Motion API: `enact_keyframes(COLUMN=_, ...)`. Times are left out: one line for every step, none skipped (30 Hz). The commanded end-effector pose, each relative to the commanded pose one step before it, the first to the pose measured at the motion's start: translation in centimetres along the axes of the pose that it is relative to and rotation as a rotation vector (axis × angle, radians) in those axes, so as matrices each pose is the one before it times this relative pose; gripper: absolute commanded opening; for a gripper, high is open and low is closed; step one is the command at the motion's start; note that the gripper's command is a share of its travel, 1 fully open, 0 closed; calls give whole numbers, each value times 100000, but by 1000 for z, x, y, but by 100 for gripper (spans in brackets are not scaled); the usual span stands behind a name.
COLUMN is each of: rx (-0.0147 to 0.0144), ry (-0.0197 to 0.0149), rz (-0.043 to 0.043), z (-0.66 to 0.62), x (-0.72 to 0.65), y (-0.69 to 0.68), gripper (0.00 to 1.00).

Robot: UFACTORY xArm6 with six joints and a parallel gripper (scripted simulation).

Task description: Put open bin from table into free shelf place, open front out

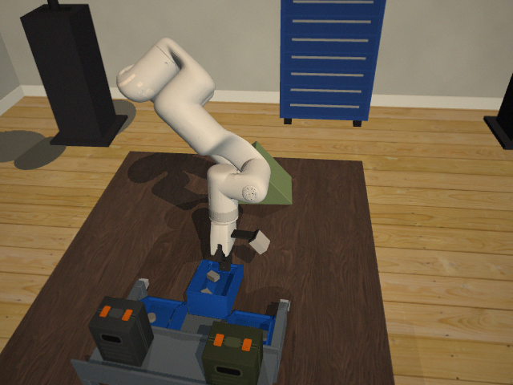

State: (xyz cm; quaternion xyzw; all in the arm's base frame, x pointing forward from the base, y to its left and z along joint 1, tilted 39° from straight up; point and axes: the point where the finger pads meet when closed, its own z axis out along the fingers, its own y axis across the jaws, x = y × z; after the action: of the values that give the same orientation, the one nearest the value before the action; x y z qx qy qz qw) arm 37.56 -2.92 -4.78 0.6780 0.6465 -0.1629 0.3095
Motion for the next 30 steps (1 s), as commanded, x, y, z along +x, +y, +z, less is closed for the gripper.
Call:
enact_keyframes(rx=-237, ry=107, rz=89, z=-85, x=39, y=106, gripper=0)
enact_keyframes(rx=0, ry=0, rz=0, z=0, x=0, y=0, gripper=0)
enact_keyframes(rx=0, ry=0, rz=0, z=0, x=0, y=0, gripper=0)
enact_keyframes(rx=0, ry=0, rz=0, z=0, x=0, y=0, gripper=0)
enact_keyframes(rx=0, ry=0, rz=0, z=0, x=0, y=0, gripper=0)
enact_keyframes(rx=0, ry=0, rz=0, z=0, x=0, y=0, gripper=0)
enact_keyframes(rx=0, ry=0, rz=0, z=0, x=0, y=0, gripper=0)
enact_keyframes(rx=0, ry=0, rz=0, z=0, x=0, y=0, gripper=0)
enact_keyframes(rx=0, ry=0, rz=0, z=0, x=0, y=0, gripper=0)
enact_keyframes(rx=0, ry=0, rz=0, z=0, x=0, y=0, gripper=0)
enact_keyframes(rx=0, ry=0, rz=0, z=0, x=0, y=0, gripper=0)
enact_keyframes(rx=0, ry=0, rz=0, z=0, x=0, y=0, gripper=0)
enact_keyframes(rx=0, ry=0, rz=0, z=0, x=0, y=0, gripper=0)
enact_keyframes(rx=0, ry=0, rz=0, z=0, x=0, y=0, gripper=0)
enact_keyframes(rx=0, ry=1, rz=-2, z=-158, x=0, y=24, gripper=0)
enact_keyframes(rx=0, ry=1, rz=-2, z=-158, x=0, y=24, gripper=0)
enact_keyframes(rx=0, ry=1, rz=-2, z=-158, x=0, y=24, gripper=0)
enact_keyframes(rx=0, ry=1, rz=-2, z=-158, x=0, y=24, gripper=0)
enact_keyframes(rx=0, ry=1, rz=-2, z=-158, x=0, y=24, gripper=0)
enact_keyframes(rx=0, ry=0, rz=0, z=0, x=0, y=0, gripper=0)
enact_keyframes(rx=0, ry=0, rz=0, z=0, x=0, y=0, gripper=0)
enact_keyframes(rx=0, ry=0, rz=0, z=0, x=0, y=0, gripper=0)
enact_keyframes(rx=0, ry=0, rz=0, z=0, x=0, y=0, gripper=0)
enact_keyframes(rx=0, ry=0, rz=0, z=0, x=0, y=0, gripper=0)
enact_keyframes(rx=0, ry=0, rz=0, z=0, x=0, y=0, gripper=0)
enact_keyframes(rx=0, ry=0, rz=0, z=0, x=0, y=0, gripper=0)
enact_keyframes(rx=0, ry=0, rz=0, z=0, x=0, y=0, gripper=0)
enact_keyframes(rx=0, ry=0, rz=0, z=0, x=0, y=0, gripper=0)
enact_keyframes(rx=0, ry=0, rz=0, z=0, x=0, y=0, gripper=0)
enact_keyframes(rx=0, ry=0, rz=0, z=0, x=0, y=0, gripper=0)
